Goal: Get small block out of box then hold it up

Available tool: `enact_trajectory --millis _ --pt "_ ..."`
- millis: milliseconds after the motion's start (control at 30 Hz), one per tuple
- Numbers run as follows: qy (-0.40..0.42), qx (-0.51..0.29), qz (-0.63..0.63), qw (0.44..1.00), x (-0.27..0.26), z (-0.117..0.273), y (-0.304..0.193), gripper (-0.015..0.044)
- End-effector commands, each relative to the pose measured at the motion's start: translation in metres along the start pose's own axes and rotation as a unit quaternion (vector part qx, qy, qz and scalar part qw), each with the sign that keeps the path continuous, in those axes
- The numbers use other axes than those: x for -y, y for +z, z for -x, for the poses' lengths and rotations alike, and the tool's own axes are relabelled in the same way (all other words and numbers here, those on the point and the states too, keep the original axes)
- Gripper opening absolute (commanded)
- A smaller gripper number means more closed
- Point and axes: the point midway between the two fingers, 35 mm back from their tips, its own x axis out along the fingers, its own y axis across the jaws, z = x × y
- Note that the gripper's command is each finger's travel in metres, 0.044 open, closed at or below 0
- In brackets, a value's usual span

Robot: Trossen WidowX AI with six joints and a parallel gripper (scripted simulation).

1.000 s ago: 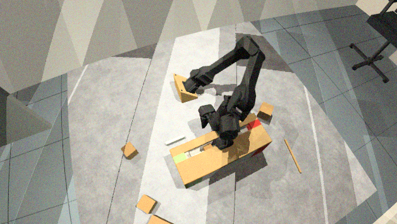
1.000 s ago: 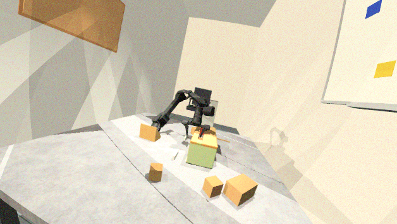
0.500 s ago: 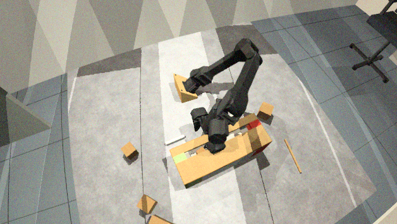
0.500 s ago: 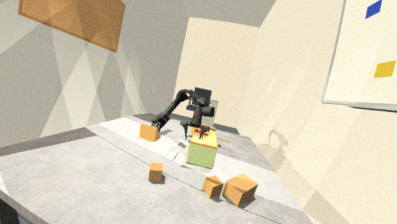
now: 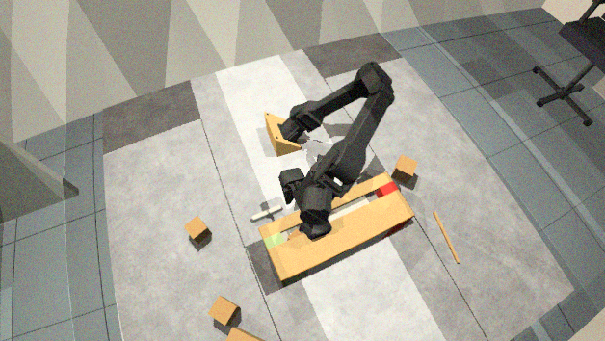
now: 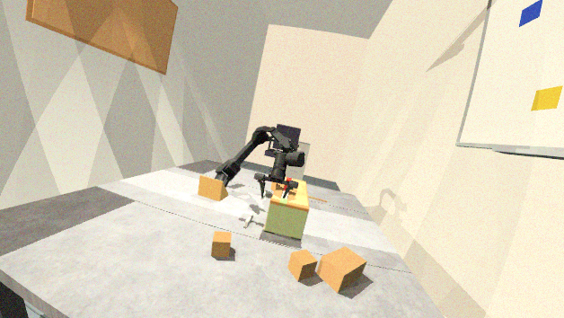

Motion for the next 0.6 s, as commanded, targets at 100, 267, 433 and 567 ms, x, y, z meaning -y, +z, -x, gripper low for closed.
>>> enact_trajectory --millis 100,267,433,567 --pt "0.001 -0.003 0.002 1.0 0.0 -0.006 -0.016 0.04" --pt "0.001 -0.003 0.002 1.0 0.0 -0.009 -0.027 0.04" --pt "0.001 -0.003 0.002 1.0 0.0 -0.011 -0.033 0.04" --pt "0.001 -0.003 0.002 1.0 0.0 -0.005 -0.035 0.04"
